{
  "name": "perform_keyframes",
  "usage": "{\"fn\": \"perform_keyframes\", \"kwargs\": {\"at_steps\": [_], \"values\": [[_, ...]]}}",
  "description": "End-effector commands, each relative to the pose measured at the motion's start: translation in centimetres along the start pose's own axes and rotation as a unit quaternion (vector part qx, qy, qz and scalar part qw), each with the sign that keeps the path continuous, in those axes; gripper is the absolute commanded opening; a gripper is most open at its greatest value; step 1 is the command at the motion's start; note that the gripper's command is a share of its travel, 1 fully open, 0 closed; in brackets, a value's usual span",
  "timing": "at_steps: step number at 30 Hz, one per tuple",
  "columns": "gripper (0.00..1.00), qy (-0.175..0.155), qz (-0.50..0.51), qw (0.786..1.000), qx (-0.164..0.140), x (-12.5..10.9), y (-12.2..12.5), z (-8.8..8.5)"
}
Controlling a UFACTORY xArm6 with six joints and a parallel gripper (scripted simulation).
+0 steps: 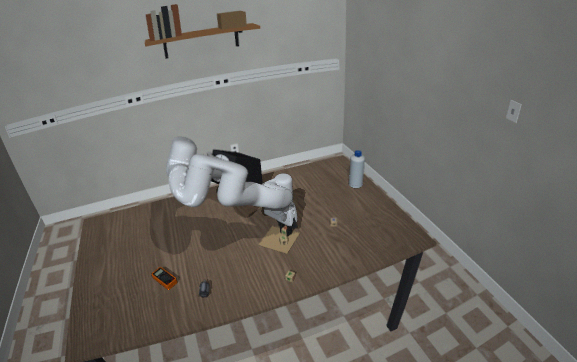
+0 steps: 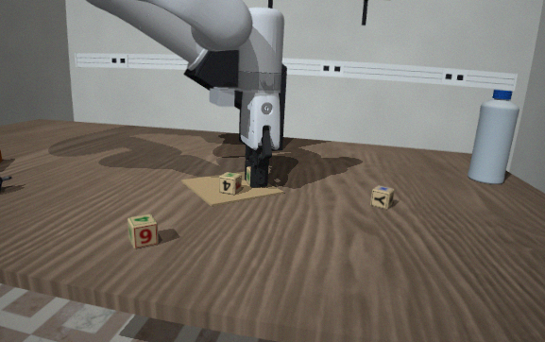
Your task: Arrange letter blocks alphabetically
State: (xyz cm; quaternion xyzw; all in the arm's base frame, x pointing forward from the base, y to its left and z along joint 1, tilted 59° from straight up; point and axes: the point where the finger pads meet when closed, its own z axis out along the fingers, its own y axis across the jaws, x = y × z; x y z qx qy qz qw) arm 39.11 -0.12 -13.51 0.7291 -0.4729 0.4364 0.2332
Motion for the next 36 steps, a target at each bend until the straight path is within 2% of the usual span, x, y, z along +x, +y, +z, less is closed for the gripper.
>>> {"fn": "perform_keyframes", "kwargs": {"at_steps": [1,23,24,28,29,31,32,34,35,36], "values": [[0.28,0.0,0.0,1.0,0.001,-0.03,-0.09,-0.08],[0.28,0.0,0.0,1.0,0.001,-0.03,-0.09,-0.08],[0.32,0.0,0.0,1.0,0.001,-0.03,-0.09,-0.08],[0.32,0.0,0.0,1.0,0.001,-0.03,-0.09,-0.08],[0.36,0.0,0.0,1.0,0.001,-0.03,-0.09,-0.08],[0.36,0.0,0.0,1.0,0.001,-0.03,-0.09,-0.08],[0.4,0.0,0.0,1.0,0.001,-0.03,-0.09,-0.08],[0.4,0.0,0.0,1.0,0.001,-0.03,-0.09,-0.08],[0.44,0.0,0.0,1.0,0.001,-0.03,-0.09,-0.08],[0.44,0.0,0.0,1.0,0.001,-0.03,-0.09,-0.08]]}}
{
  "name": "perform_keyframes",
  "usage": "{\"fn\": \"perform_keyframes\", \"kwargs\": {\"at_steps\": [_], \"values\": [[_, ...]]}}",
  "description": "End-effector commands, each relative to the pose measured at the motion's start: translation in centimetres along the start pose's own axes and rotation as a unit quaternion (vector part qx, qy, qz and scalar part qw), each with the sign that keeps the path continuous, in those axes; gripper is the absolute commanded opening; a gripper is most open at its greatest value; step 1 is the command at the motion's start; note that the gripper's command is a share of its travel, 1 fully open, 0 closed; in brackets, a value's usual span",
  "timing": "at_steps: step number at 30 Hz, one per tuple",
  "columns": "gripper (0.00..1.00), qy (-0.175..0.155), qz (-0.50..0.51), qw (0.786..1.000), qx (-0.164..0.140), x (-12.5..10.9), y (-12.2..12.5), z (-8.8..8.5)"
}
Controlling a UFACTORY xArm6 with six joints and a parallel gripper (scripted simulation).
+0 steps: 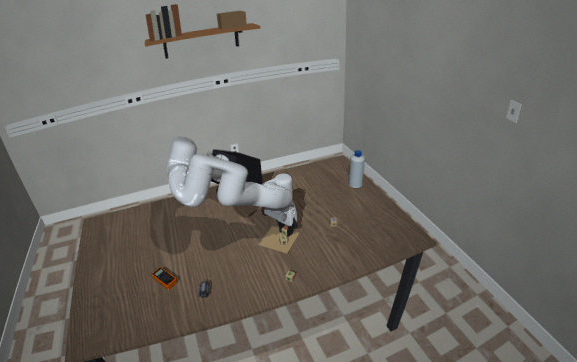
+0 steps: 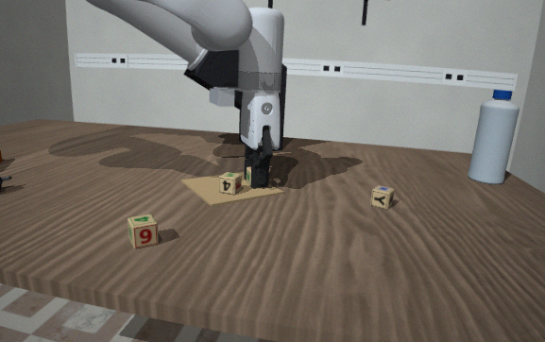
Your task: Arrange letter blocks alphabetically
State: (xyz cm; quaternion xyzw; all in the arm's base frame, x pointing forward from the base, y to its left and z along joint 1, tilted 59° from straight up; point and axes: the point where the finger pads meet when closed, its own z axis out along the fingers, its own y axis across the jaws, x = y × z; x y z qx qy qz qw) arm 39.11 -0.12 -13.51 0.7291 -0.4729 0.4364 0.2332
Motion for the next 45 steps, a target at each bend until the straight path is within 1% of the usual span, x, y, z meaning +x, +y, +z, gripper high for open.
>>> {"fn": "perform_keyframes", "kwargs": {"at_steps": [1,2,14,17,20,23,25,32,36,40,45], "values": [[0.44,0.0,0.0,1.0,0.001,0.0,-0.1,-0.1],[0.48,0.0,0.0,1.0,0.001,0.0,-0.1,-0.1],[0.48,0.0,0.0,1.0,0.001,0.0,-0.1,-0.1],[0.48,0.0,0.0,1.0,0.001,0.0,-0.1,-0.4],[0.48,0.0,0.0,1.0,0.001,0.0,-0.1,-1.2],[0.48,0.0,0.0,1.0,0.001,0.0,-0.1,-2.5],[0.48,0.0,0.0,1.0,0.001,0.0,-0.1,-2.5],[0.48,-0.001,0.0,1.0,0.001,0.0,-0.1,-6.3],[0.48,-0.001,0.0,1.0,0.001,0.0,-0.1,-8.0],[0.48,-0.001,0.0,1.0,0.001,0.0,-0.1,-8.9],[0.48,-0.001,0.0,1.0,0.001,0.0,-0.1,-9.1]]}}
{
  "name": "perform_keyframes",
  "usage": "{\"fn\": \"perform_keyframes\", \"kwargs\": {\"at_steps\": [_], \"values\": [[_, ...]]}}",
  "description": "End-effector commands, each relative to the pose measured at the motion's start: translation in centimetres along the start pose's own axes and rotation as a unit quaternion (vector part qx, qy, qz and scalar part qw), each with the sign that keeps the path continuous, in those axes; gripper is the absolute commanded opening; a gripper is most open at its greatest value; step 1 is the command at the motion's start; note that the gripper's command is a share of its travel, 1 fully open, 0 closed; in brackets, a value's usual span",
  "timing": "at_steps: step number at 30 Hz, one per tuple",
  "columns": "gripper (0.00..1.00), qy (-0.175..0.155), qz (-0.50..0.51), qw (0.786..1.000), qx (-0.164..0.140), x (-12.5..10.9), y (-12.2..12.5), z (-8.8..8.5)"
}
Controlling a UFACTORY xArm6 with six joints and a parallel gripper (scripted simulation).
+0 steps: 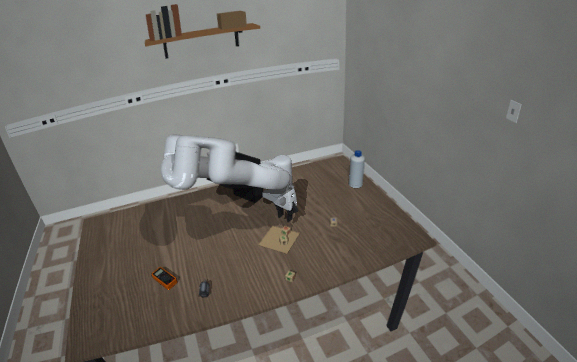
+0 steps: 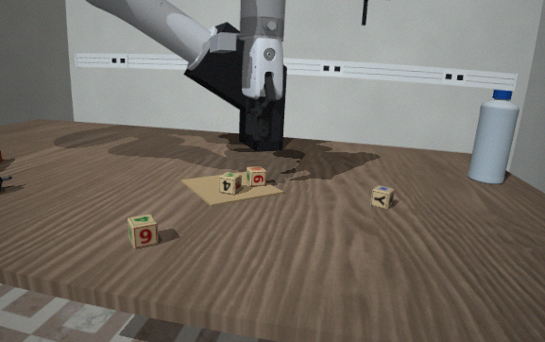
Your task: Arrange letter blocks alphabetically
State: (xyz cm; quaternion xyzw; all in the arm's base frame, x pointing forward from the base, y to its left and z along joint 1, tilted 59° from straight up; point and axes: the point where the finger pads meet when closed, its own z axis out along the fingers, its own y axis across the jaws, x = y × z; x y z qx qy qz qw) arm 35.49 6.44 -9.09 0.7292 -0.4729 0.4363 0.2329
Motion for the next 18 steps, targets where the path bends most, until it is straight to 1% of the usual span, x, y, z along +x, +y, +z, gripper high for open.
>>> {"fn": "perform_keyframes", "kwargs": {"at_steps": [1,2,18], "values": [[0.48,0.0,0.0,1.0,0.001,-0.01,-0.1,-0.4],[1.0,0.0,0.0,1.0,0.001,-0.01,-0.1,-0.4],[1.0,0.0,0.0,1.0,0.001,-0.01,-0.1,-0.4]]}}
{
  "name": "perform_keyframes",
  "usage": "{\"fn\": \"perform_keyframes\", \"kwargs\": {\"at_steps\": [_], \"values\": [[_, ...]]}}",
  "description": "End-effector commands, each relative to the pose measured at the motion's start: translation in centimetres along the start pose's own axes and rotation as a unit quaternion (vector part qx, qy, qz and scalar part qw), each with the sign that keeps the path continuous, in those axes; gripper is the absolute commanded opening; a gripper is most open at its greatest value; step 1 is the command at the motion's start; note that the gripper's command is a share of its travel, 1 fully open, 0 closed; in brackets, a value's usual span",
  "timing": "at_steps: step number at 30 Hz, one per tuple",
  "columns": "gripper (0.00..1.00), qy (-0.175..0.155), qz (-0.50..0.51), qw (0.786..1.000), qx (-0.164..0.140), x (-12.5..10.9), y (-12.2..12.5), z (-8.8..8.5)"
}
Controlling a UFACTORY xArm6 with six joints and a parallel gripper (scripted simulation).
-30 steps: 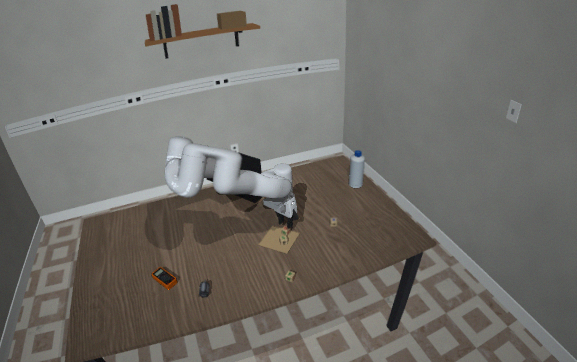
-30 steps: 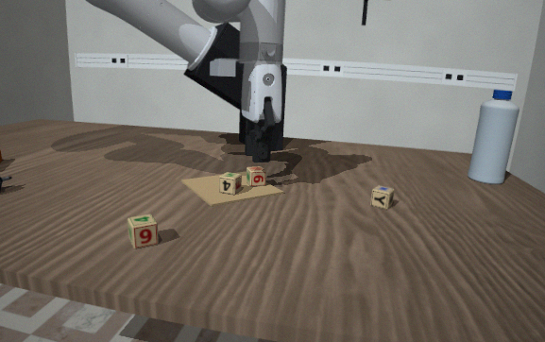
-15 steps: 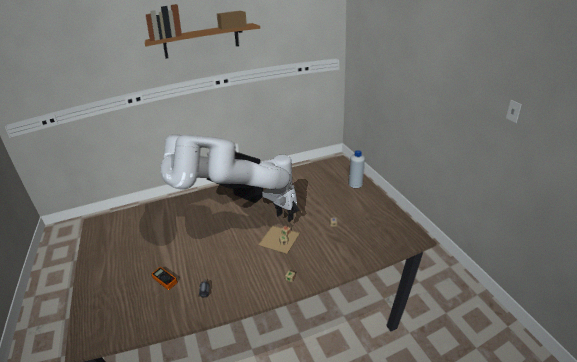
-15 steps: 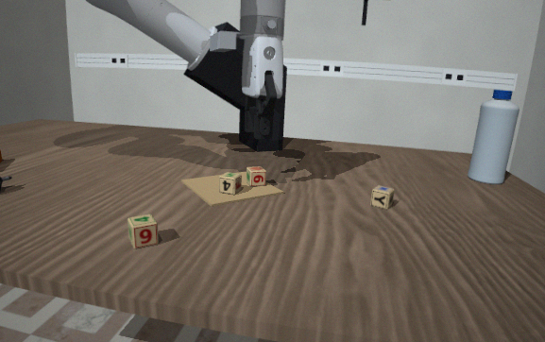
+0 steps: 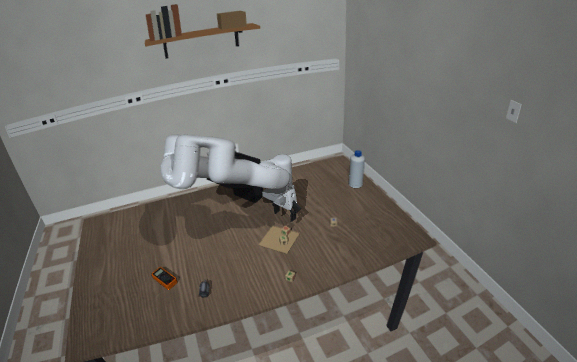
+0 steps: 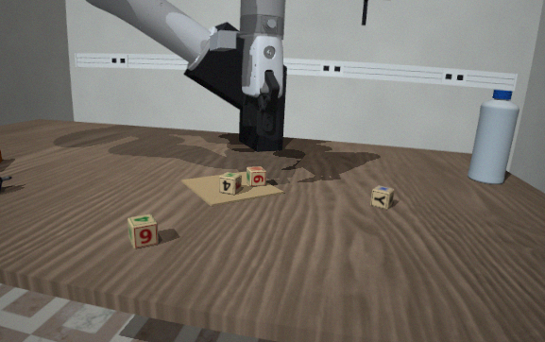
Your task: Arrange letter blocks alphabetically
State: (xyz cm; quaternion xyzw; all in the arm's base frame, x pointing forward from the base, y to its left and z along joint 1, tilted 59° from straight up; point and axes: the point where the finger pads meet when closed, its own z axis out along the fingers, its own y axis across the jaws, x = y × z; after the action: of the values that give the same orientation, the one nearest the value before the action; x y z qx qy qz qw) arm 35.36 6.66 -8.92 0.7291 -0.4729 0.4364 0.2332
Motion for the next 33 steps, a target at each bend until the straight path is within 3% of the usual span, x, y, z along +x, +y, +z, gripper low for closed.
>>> {"fn": "perform_keyframes", "kwargs": {"at_steps": [1,13,26,31,32,33], "values": [[1.0,-0.001,0.0,1.0,0.001,0.0,-0.1,-0.1],[1.0,-0.002,0.117,0.993,0.001,1.9,-1.3,0.0],[1.0,-0.001,0.31,0.951,0.001,5.3,-3.2,0.2],[1.0,-0.001,0.324,0.946,0.001,5.6,-3.3,0.2],[0.54,-0.001,0.324,0.946,0.001,5.6,-3.3,0.2],[0.54,-0.001,0.324,0.946,0.001,5.6,-3.3,0.2]]}}
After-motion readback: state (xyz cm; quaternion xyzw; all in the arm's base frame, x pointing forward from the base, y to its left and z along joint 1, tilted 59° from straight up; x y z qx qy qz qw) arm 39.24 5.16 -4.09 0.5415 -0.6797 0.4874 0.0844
